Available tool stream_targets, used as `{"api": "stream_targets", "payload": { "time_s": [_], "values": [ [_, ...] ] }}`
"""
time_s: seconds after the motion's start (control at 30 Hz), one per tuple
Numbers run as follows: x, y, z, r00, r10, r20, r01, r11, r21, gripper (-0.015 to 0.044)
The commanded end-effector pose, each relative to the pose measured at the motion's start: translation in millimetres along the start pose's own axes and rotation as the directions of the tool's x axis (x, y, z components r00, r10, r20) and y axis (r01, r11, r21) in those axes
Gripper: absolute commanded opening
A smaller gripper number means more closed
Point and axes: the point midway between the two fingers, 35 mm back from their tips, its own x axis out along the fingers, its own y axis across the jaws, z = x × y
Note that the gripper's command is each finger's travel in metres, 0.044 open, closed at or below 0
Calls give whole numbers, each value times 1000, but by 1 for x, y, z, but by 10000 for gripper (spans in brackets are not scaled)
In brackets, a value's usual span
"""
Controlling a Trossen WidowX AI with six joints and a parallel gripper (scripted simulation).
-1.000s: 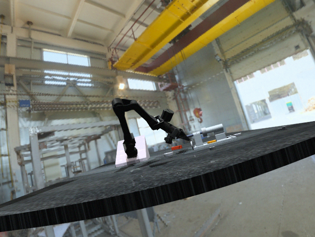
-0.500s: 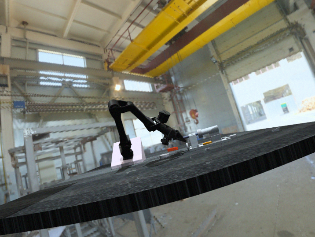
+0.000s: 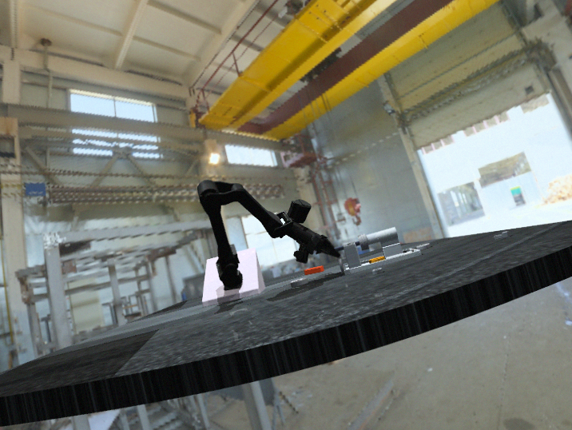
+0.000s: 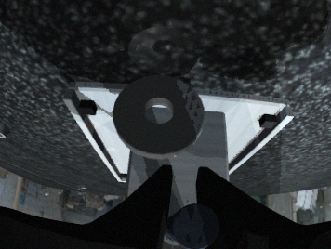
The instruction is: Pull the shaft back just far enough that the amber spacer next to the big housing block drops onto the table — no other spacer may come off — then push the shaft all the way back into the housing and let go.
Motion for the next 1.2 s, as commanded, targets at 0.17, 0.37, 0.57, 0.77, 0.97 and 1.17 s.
{"api": "stream_targets", "payload": {
  "time_s": [0.17, 0.37, 0.57, 0.77, 0.97, 1.17],
  "values": [
    [3, 0, -4, 1000, 2, -1, -2, 1000, -1, 0],
    [4, 0, -5, 1000, 2, -2, -2, 1000, -1, 0],
    [6, 0, -7, 1000, 2, -2, -2, 1000, -1, 0],
    [7, 0, -8, 1000, 2, -2, -2, 1000, 0, 0],
    [8, 0, -10, 1000, 2, -2, -2, 1000, 0, 0],
    [10, 0, -11, 1000, 2, -2, -2, 1000, 0, 0]
  ]
}}
